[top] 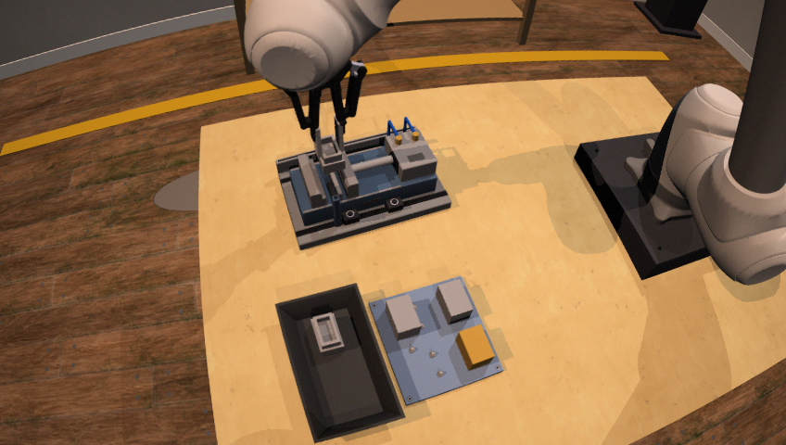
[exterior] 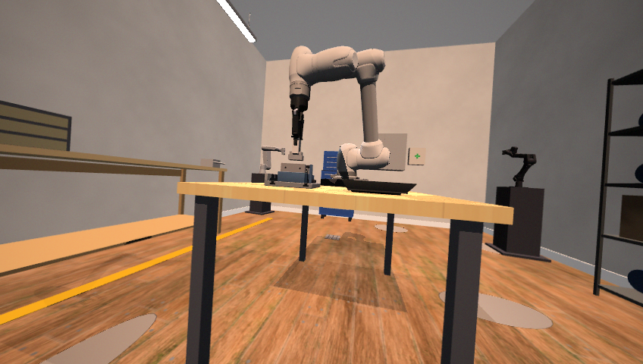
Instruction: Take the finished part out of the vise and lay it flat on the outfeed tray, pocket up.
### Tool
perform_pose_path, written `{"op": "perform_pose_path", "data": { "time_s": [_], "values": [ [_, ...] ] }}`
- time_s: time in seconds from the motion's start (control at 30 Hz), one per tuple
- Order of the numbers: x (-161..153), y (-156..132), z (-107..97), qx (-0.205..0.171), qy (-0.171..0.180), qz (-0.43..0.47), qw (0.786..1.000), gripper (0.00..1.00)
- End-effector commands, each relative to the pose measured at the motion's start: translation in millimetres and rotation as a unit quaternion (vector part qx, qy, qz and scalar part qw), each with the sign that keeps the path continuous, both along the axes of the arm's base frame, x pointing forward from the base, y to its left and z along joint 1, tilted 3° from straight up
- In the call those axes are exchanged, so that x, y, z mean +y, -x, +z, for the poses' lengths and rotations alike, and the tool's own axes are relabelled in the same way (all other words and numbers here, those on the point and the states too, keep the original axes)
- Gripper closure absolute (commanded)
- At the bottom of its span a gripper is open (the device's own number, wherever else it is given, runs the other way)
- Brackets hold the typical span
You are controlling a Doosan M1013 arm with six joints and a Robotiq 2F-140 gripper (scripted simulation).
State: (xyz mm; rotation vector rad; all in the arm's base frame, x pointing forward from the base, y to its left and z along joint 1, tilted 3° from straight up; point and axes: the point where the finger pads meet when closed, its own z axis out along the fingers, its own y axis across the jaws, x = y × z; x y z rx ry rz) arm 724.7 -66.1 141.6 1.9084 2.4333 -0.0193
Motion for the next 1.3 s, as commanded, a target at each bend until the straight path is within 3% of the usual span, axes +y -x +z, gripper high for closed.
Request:
{"op": "perform_pose_path", "data": {
  "time_s": [0.0, 0.47, 0.9, 1.27],
  "values": [
    [-2, -2, 6, -0.002, 0.000, -0.001, 1.000, 1.00],
    [2, -3, 6, -0.001, 0.000, 0.016, 1.000, 1.00],
    [28, -9, 5, 0.003, 0.004, 0.126, 0.992, 1.00],
    [76, -18, 3, 0.011, 0.010, 0.319, 0.948, 1.00]
  ]
}}
